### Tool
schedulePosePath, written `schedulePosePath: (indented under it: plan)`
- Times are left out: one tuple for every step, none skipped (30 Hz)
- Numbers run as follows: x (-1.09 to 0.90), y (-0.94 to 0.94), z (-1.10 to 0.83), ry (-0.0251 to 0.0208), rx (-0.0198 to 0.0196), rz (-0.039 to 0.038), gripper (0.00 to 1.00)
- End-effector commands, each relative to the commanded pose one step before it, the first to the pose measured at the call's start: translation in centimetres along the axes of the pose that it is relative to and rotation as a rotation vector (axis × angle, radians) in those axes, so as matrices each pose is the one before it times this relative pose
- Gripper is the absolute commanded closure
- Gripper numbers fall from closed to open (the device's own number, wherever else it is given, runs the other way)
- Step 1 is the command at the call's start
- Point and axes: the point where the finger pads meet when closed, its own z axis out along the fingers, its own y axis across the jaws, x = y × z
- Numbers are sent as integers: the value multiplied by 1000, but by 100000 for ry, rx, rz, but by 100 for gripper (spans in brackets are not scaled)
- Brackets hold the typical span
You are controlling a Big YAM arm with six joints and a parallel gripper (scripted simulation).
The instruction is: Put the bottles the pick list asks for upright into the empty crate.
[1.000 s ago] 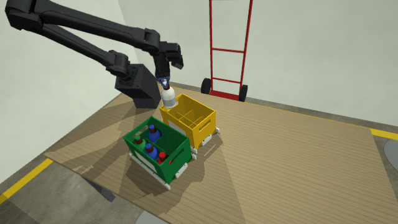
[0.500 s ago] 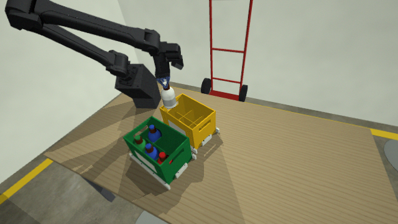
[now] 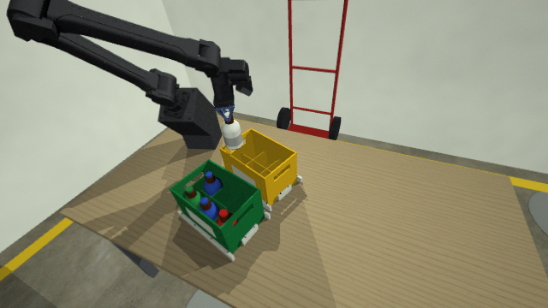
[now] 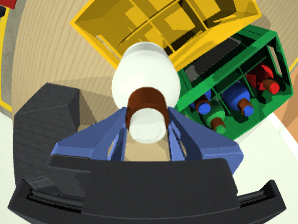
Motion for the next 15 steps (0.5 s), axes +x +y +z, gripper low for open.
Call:
schedulePosePath:
  plan:
    - [-724,-961,-897,-4051,899,2627,100]
    - [-17,-7,-4,-50,12,-13,100]
    - [57,-8,57,121,-28,-76,100]
    - [-79,-21,-52,-178,43,189,100]
    - [-21,-8,-7,-60,14,7,100]
    - [-27,-13,-11,-71,16,-7,100]
    - [-27,-21,-8,-61,15,54,100]
    - [-26,-22,-7,-58,14,70,100]
    - [17,-10,-2,90,-19,-31,100]
    - [22,3,-2,98,-22,-80,100]
    - [-2,9,-3,-8,1,-41,100]
    - [-9,4,-2,-35,8,-5,100]
    - [0,0,0,0,0,0,100]
    - [0,0,0,0,0,0,100]
    - [-23,-18,-6,-52,12,130,100]
